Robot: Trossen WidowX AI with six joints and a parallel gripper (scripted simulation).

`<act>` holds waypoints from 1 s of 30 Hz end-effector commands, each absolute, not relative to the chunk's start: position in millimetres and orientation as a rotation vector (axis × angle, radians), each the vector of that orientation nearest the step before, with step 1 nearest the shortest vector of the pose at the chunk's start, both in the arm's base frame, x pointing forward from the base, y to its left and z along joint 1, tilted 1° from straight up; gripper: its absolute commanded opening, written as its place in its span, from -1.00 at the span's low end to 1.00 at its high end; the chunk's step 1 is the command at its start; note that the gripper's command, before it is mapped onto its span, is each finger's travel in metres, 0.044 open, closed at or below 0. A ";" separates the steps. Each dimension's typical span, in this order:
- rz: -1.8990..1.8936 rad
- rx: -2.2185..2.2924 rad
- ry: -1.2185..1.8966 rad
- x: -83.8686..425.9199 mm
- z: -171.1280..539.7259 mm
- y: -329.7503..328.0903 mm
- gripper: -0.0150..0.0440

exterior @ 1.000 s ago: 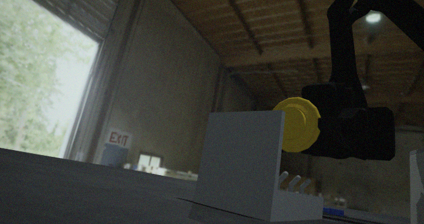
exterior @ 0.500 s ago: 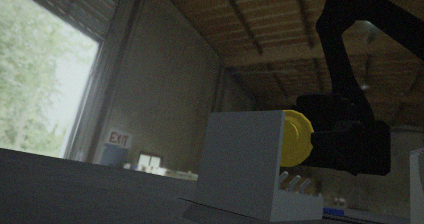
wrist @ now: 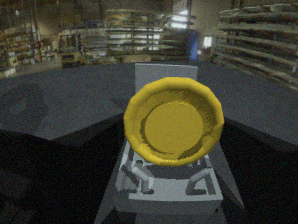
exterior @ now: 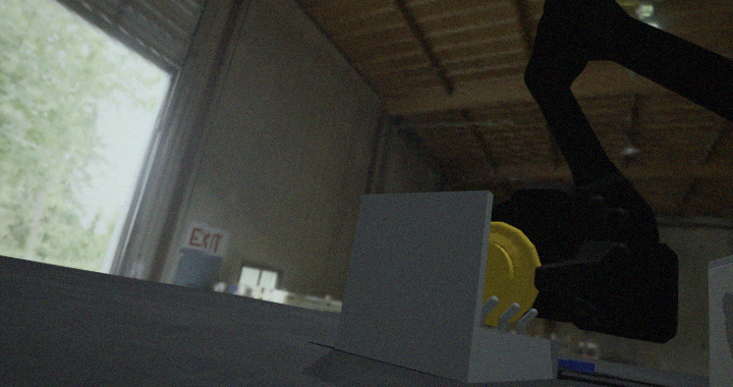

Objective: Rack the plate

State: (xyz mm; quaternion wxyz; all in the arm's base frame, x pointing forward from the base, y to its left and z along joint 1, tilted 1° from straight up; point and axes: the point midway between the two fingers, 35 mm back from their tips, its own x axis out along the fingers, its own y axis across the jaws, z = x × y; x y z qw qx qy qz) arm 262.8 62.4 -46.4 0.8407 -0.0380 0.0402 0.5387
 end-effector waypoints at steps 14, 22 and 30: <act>1.139 -0.073 0.091 261.0 -51.7 63.2 -0.49; 1.139 -0.075 0.089 261.3 -51.9 63.0 0.22; 1.139 -0.075 0.089 261.3 -51.9 63.0 0.86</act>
